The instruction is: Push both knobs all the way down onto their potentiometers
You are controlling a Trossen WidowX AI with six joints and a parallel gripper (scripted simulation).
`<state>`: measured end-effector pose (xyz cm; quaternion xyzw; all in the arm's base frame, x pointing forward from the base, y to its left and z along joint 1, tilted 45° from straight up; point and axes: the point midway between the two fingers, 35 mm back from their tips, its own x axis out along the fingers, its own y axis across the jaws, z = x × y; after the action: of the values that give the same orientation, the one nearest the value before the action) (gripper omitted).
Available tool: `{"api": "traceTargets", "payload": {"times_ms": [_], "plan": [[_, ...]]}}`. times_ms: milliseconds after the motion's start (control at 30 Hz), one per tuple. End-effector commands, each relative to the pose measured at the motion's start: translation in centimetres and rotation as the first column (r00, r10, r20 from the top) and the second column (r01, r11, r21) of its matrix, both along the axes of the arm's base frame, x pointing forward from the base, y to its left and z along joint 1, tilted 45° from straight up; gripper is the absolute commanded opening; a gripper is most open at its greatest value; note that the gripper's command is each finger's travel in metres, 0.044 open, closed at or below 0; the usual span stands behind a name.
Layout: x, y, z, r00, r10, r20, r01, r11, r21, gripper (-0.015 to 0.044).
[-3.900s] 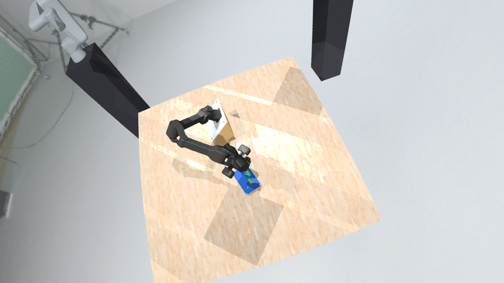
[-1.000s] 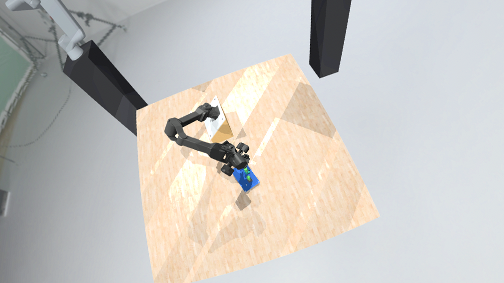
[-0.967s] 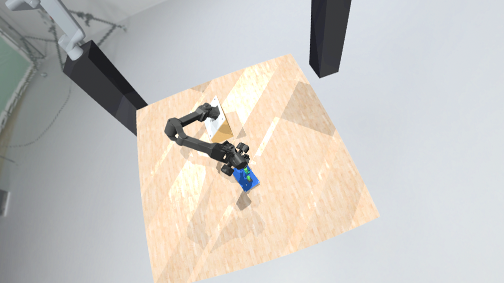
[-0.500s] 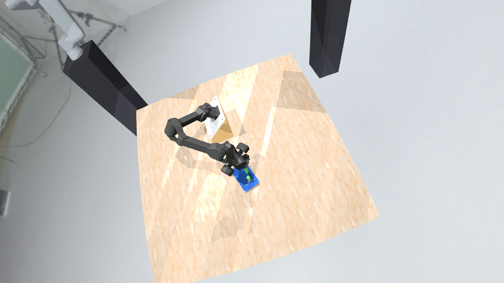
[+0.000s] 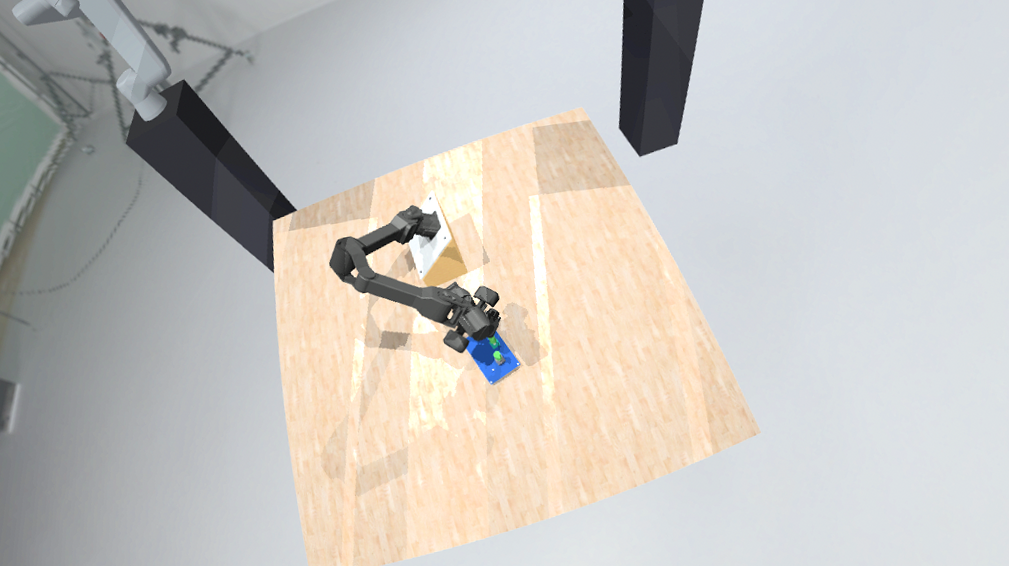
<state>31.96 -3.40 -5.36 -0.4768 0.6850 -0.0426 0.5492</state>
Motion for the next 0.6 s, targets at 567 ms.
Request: {"api": "traceTargets", "payload": {"times_ms": [567], "plan": [[0.08,-1.31,-1.05,1.0,-0.024,0.0,0.024,1.0,-0.003,0.0]]}}
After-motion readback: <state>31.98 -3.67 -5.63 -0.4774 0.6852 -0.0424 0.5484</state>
